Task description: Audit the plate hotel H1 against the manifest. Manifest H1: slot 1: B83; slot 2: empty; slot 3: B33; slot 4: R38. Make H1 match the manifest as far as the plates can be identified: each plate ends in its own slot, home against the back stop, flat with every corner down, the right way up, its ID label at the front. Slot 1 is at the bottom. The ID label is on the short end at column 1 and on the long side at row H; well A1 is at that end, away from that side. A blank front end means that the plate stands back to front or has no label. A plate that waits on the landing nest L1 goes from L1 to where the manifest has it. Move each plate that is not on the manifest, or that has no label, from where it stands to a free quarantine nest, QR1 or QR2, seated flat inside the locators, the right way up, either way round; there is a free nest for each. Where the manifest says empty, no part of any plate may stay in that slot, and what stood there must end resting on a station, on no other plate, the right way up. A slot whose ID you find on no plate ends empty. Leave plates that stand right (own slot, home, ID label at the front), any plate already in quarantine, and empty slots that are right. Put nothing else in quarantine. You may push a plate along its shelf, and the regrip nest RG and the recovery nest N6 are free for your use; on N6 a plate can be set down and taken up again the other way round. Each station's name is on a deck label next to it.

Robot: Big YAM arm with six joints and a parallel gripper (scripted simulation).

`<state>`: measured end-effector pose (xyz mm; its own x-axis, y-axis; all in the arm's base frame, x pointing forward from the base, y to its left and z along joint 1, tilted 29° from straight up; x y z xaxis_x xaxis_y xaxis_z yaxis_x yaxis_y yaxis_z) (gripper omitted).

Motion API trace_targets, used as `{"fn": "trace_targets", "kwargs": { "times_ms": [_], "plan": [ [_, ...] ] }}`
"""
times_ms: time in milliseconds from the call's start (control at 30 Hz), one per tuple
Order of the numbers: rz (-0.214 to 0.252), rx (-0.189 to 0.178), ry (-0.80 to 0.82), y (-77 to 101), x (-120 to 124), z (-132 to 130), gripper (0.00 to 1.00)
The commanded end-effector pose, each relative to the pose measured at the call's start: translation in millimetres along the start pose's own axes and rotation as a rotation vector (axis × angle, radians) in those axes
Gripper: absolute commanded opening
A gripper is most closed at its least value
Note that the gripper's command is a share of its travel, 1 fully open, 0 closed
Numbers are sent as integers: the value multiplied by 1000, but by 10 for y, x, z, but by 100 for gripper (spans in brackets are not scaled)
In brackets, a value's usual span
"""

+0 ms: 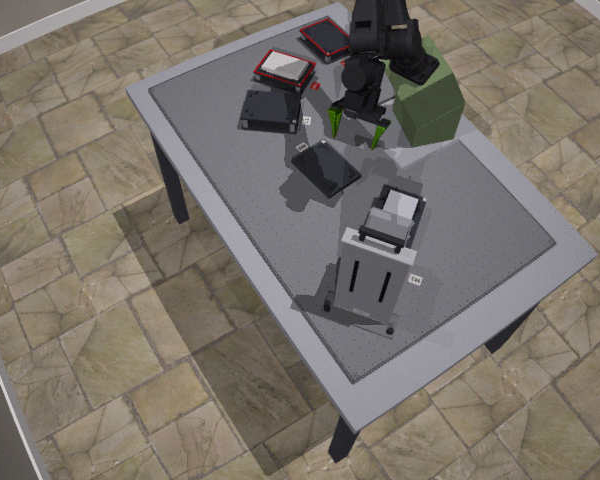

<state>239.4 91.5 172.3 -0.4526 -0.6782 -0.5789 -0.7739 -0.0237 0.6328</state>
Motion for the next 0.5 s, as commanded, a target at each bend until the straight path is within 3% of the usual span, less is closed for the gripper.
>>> {"fn": "trace_targets", "kwargs": {
  "times_ms": [0,133,467],
  "plan": [
    [-75,26,39,20,-55,-36,100],
    [-102,35,38,10,-23,-37,100],
    [-267,80,40,2,87,-18,100]
  ]
}}
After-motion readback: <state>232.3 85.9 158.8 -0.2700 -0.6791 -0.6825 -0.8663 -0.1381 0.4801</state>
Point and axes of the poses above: the point where the finger pads meet when closed, its own y axis back along the fingers, its own z axis across the jaws, x = y × z, the point moved 7 cm from there along y, back along the fingers, and after that the axes turned 15 degrees about y, right-handed, at the moved point
